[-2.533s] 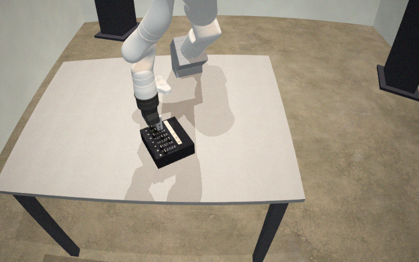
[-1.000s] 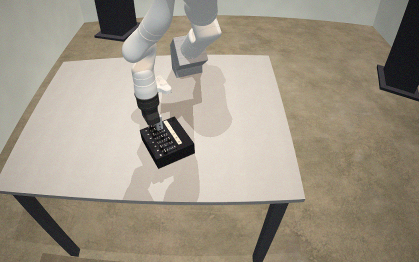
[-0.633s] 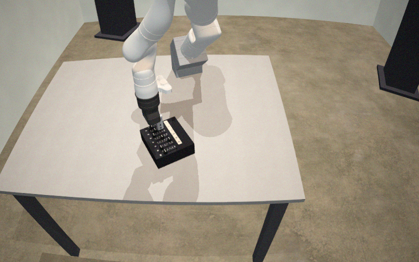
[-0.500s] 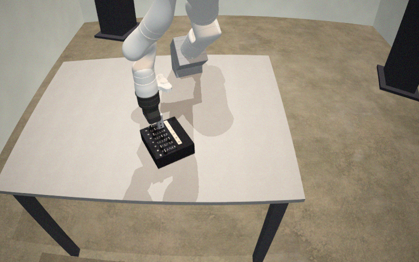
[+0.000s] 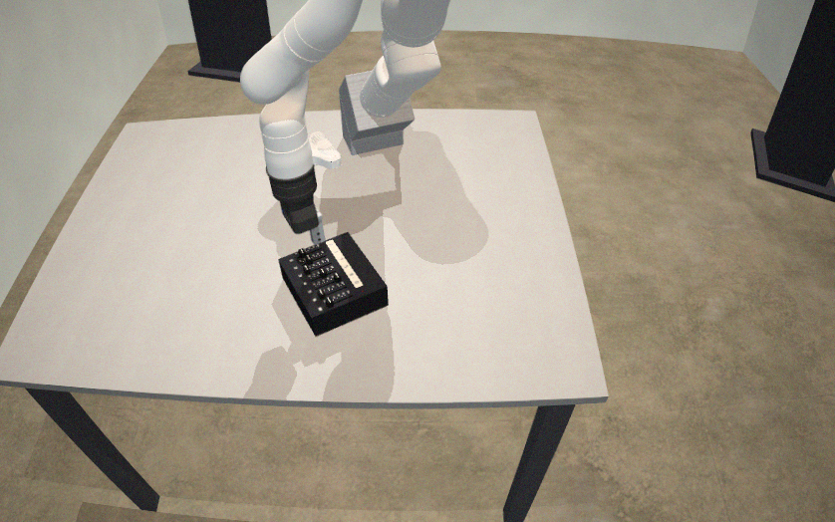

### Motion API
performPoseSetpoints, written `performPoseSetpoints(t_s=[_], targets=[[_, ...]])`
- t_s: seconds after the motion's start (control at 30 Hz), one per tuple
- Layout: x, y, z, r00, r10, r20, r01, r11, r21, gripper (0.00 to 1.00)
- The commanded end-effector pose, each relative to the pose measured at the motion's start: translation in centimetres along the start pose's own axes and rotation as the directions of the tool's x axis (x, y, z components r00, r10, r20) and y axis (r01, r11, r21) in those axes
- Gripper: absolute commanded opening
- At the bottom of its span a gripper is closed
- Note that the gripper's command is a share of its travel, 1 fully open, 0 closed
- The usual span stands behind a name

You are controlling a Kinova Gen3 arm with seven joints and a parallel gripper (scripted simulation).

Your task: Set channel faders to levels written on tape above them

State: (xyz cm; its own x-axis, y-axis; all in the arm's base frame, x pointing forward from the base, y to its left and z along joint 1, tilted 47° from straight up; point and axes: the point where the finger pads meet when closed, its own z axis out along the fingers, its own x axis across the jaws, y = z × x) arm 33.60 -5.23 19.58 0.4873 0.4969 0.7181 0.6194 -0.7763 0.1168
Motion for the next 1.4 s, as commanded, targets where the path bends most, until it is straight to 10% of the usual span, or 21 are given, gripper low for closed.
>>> performPoseSetpoints(t_s=[0.0,1.37], targets=[[0.05,0.35,-0.39,1.000,-0.004,0.001,0.004,1.000,-0.013,0.00],[-0.14,0.38,-0.37,0.995,-0.100,0.003,0.100,0.995,-0.012,0.00]])
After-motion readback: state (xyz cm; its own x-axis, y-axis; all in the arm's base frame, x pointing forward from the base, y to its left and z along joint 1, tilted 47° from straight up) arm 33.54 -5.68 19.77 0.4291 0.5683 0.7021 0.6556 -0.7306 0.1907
